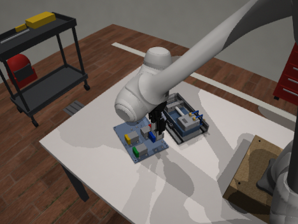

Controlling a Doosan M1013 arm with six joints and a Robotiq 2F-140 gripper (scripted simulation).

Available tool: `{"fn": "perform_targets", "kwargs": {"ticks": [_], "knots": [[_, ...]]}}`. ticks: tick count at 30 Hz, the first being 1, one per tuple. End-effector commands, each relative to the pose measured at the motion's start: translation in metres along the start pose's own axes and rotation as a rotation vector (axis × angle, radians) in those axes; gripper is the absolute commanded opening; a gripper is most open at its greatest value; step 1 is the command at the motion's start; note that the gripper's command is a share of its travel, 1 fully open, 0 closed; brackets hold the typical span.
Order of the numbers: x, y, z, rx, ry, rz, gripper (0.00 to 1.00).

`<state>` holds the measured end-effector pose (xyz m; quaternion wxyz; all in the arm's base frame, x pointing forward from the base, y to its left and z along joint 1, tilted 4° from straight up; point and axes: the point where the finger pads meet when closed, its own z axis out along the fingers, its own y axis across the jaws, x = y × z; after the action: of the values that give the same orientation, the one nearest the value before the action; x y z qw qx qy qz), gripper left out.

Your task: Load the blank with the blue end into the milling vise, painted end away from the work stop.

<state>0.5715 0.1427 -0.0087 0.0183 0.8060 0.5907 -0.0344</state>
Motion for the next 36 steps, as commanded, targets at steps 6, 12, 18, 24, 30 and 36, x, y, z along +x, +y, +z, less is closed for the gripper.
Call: {"fn": "perform_targets", "kwargs": {"ticks": [6, 12, 18, 24, 30, 36], "knots": [[0.000, 0.000, -0.017, 0.000, 0.000, 0.000, 0.00], [0.000, 0.000, -0.025, 0.000, 0.000, 0.000, 0.00], [0.000, 0.000, -0.041, 0.000, 0.000, 0.000, 0.00], [0.000, 0.000, -0.059, 0.000, 0.000, 0.000, 0.00], [0.000, 0.000, -0.064, 0.000, 0.000, -0.015, 0.00], [0.000, 0.000, -0.064, 0.000, 0.000, -0.107, 0.00]]}}
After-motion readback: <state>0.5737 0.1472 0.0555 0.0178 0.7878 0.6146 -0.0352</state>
